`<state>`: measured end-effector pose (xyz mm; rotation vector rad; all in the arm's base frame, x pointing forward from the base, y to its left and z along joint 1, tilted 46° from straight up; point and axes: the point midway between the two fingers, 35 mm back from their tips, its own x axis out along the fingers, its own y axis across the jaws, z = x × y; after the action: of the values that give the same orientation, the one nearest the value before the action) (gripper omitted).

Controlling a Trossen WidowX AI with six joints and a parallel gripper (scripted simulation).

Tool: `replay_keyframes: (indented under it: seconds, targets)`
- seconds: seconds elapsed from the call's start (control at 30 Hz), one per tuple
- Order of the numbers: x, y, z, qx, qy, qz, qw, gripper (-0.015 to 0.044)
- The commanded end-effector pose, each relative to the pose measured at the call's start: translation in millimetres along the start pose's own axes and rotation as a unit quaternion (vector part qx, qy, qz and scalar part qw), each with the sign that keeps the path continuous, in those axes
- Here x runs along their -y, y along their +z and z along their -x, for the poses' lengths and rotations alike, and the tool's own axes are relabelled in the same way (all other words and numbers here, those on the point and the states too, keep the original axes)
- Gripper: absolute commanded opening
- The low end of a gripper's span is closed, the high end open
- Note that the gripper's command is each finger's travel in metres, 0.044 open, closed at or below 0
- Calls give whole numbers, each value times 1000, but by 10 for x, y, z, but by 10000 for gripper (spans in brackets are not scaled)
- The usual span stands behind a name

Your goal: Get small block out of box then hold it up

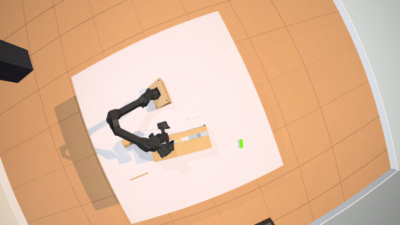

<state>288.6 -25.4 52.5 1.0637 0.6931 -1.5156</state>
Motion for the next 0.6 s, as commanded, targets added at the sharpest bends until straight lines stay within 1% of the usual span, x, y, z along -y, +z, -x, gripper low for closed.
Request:
replay_keyframes:
  seconds: [0.0,0.57]
  targets:
    - [17,70,20,-1,-2,0,1000,400]
    - [18,-36,-18,-1,-2,0,1000,400]
